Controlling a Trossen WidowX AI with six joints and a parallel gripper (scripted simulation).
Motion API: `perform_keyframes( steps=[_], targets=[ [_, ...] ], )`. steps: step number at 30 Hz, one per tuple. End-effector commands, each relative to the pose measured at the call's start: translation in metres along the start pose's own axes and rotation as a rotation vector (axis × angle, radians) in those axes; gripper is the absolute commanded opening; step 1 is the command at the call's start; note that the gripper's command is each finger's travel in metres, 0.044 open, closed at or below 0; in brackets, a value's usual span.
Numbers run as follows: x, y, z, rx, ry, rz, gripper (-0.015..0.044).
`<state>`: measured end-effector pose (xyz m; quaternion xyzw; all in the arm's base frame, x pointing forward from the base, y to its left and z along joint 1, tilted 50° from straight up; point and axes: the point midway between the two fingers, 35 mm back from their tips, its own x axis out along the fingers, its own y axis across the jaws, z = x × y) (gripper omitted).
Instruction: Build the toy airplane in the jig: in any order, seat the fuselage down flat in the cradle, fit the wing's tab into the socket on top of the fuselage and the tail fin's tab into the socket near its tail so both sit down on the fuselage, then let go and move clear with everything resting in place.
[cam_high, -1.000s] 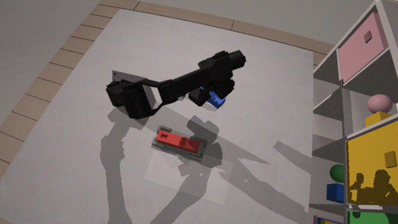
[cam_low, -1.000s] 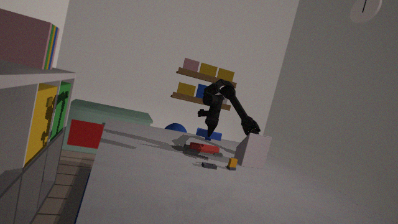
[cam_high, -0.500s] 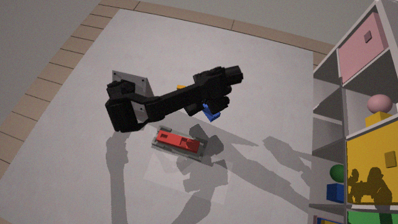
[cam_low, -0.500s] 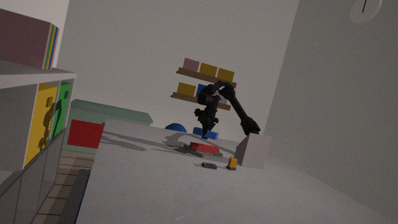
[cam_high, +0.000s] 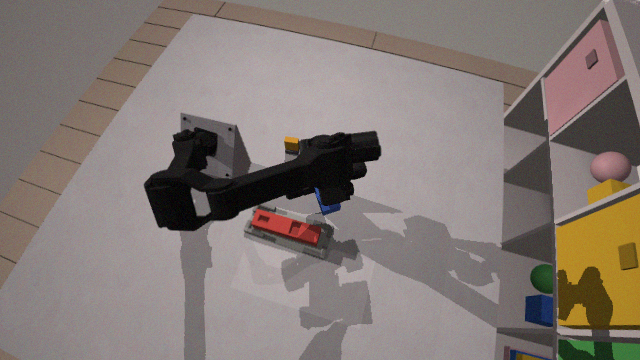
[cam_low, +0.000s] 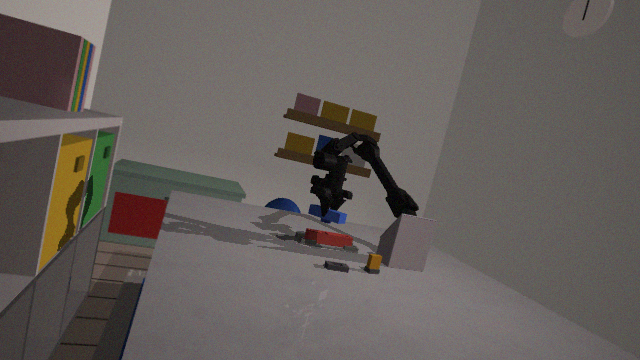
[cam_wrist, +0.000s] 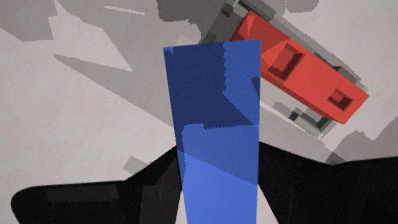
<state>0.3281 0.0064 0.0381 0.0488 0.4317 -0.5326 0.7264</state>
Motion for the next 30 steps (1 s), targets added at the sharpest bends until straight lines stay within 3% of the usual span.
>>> perform_keyframes(
  steps=[1,30],
  targets=[
    [0.001,-0.011,0.011,0.083,-0.008,0.003,0.0],
    [0.02,-0.09,0.053,0.592,-0.041,-0.016,0.0]
  ],
)
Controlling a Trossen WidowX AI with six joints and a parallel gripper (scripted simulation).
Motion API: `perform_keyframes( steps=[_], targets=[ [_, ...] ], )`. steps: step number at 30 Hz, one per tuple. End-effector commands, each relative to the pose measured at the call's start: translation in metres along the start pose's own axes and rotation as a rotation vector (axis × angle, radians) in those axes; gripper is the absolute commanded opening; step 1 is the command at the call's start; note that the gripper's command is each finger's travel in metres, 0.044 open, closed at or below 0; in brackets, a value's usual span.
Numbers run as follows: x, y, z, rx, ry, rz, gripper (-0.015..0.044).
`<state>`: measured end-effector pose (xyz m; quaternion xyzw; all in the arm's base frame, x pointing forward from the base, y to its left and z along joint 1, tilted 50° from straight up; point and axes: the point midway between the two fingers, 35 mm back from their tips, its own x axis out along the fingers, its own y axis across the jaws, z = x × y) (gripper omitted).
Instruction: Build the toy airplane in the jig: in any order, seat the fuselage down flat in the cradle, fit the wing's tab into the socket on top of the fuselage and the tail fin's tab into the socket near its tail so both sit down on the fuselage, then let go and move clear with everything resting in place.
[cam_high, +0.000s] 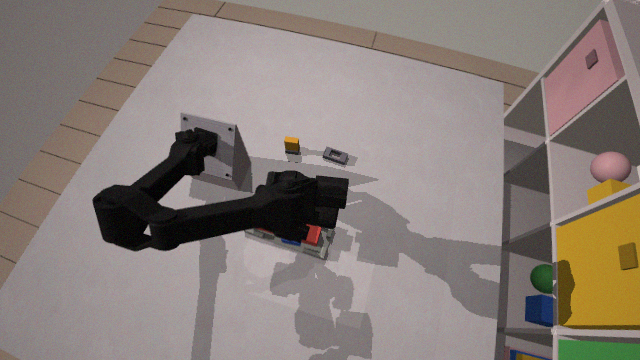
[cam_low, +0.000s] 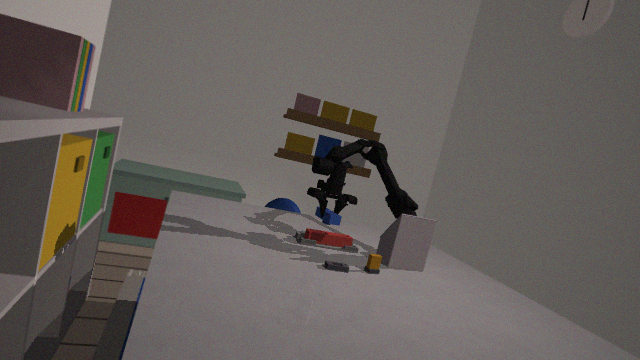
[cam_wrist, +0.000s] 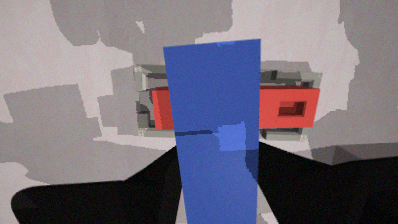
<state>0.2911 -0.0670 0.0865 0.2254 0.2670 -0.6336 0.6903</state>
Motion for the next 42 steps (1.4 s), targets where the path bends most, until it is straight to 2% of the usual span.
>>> perform_keyframes(
  steps=[1,2,9,10,33,42],
  targets=[
    [0.002,-0.007,0.01,0.072,-0.011,0.003,0.0],
    [0.002,-0.007,0.01,0.075,-0.011,0.003,0.0],
    [0.002,-0.007,0.011,0.075,-0.011,0.003,0.0184],
    [0.002,-0.007,0.011,0.075,-0.011,0.003,0.0195],
    [0.002,-0.007,0.012,0.075,-0.011,0.003,0.0195],
    [0.015,-0.006,0.012,0.075,-0.01,0.003,0.0195]
  ],
)
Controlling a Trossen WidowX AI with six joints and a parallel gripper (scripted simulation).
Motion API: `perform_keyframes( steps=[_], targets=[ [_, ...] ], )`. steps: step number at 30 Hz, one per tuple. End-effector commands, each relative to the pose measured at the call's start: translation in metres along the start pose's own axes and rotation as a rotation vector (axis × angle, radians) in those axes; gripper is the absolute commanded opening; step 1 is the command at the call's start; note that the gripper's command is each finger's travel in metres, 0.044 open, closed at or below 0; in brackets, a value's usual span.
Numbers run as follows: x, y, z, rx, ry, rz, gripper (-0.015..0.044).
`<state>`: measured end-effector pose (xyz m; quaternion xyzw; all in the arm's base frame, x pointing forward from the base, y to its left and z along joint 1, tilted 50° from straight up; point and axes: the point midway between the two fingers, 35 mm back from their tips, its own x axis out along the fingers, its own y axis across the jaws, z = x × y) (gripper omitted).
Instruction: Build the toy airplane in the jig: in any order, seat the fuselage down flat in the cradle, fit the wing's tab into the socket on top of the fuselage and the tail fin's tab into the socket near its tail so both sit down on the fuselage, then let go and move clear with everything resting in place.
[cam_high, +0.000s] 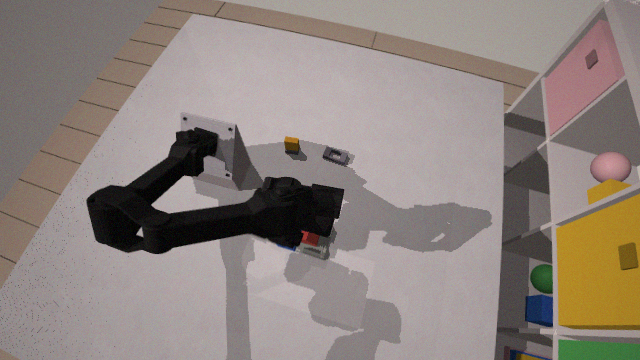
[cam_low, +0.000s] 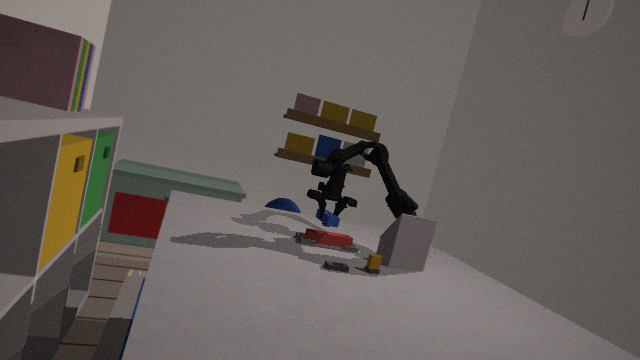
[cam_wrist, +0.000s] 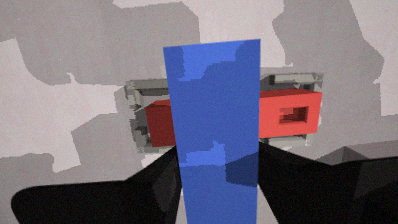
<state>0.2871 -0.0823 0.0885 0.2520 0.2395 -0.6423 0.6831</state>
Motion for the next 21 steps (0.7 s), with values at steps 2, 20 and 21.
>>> perform_keyframes(
  steps=[2,20,21],
  targets=[
    [0.009,0.0,0.001,-0.005,-0.006,-0.002,0.0195],
    [0.032,-0.001,0.002,-0.005,-0.009,-0.002,0.0195],
    [0.032,-0.001,0.002,-0.005,-0.009,-0.002,0.0195]
  ],
)
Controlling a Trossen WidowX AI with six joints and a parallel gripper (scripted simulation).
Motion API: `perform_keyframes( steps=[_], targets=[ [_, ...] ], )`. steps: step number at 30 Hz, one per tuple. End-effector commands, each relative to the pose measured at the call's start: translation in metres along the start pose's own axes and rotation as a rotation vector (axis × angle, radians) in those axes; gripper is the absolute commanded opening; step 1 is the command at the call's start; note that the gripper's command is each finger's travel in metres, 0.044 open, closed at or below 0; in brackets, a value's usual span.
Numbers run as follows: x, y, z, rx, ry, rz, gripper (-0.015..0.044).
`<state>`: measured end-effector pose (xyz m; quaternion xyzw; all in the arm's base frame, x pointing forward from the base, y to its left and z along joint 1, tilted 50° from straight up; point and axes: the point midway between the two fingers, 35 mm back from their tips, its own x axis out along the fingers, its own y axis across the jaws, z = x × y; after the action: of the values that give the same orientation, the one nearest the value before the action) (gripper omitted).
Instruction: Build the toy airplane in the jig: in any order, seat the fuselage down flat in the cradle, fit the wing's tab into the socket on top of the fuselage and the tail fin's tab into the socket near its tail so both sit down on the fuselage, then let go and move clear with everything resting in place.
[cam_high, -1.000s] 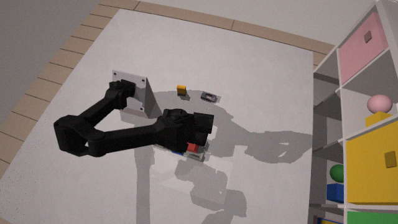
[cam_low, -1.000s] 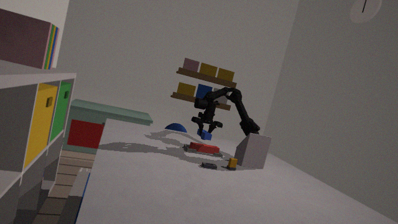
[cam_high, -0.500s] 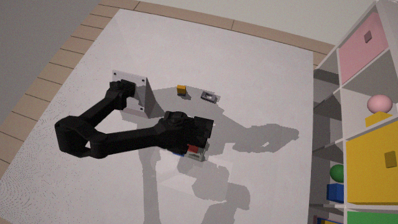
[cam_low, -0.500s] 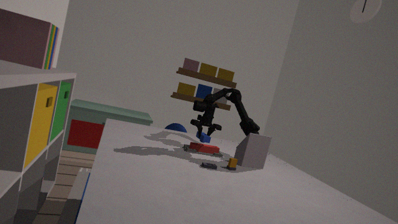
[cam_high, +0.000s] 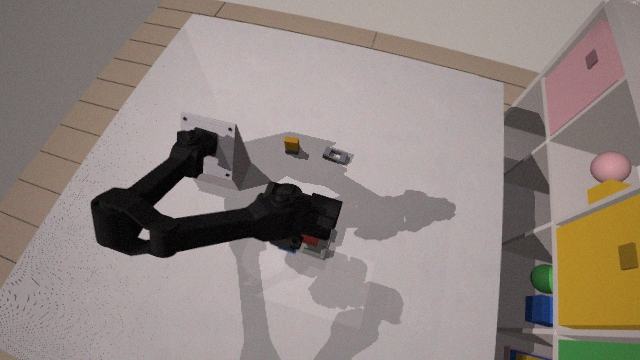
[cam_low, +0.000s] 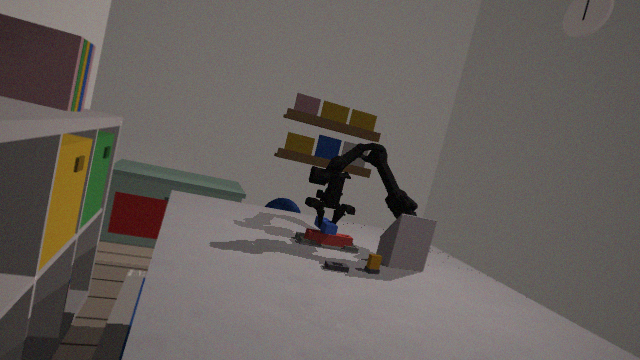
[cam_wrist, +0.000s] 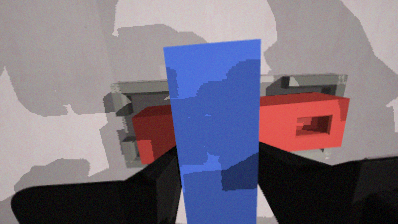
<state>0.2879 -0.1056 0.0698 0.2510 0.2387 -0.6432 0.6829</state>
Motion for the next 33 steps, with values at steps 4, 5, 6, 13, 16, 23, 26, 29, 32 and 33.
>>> perform_keyframes(
  steps=[4,5,6,13,16,23,26,29,32,33],
  targets=[
    [0.0,0.0,0.0,0.0,0.0,0.0,0.0168],
    [0.0,0.0,0.0,0.0,0.0,0.0,0.0161],
    [0.0,0.0,0.0,0.0,0.0,0.0,0.0135],
    [0.0,0.0,0.0,0.0,0.0,0.0,0.0109],
    [0.0,0.0,0.0,0.0,0.0,0.0,0.0188],
    [0.0,0.0,0.0,0.0,0.0,0.0,0.0371],
    [0.0,0.0,0.0,0.0,0.0,0.0,0.044],
    [0.0,0.0,0.0,0.0,0.0,0.0,0.044],
    [0.0,0.0,0.0,0.0,0.0,0.0,0.044],
    [0.0,0.0,0.0,0.0,0.0,0.0,0.044]
  ],
)
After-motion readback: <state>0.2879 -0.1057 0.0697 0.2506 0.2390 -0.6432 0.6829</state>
